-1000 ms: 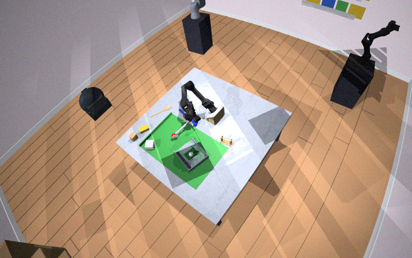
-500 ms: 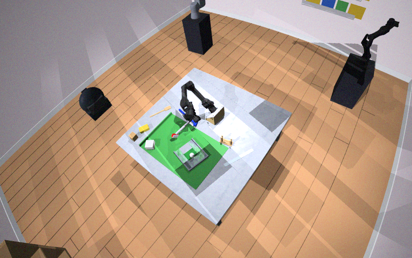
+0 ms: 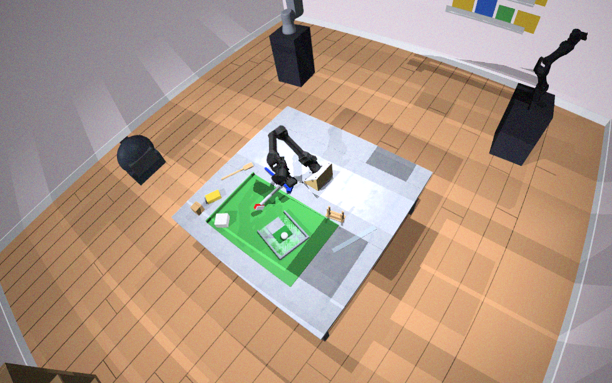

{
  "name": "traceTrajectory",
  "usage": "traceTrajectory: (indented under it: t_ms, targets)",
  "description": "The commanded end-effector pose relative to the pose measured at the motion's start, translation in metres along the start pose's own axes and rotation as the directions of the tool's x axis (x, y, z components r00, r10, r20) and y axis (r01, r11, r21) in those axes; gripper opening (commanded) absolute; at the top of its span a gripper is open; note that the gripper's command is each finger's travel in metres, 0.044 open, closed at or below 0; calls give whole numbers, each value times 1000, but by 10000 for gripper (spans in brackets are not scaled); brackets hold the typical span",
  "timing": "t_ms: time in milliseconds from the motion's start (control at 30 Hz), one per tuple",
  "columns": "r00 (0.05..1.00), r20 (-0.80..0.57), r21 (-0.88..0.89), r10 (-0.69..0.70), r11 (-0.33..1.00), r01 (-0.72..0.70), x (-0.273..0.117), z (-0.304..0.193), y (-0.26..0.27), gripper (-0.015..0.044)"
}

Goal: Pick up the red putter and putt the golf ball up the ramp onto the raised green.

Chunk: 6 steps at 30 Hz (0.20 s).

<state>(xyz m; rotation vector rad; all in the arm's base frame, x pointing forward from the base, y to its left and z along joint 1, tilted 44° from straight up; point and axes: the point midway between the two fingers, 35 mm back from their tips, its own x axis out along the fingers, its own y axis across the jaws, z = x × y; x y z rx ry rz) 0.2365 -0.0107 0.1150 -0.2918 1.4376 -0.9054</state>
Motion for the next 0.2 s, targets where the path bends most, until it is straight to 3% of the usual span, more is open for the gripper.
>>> traceTrajectory:
  t_ms: [0,167]
  targets:
    - [1000,3,-3,1,1000,-1,0,1,0,0]
    - [1000,3,-3,1,1000,-1,0,1,0,0]
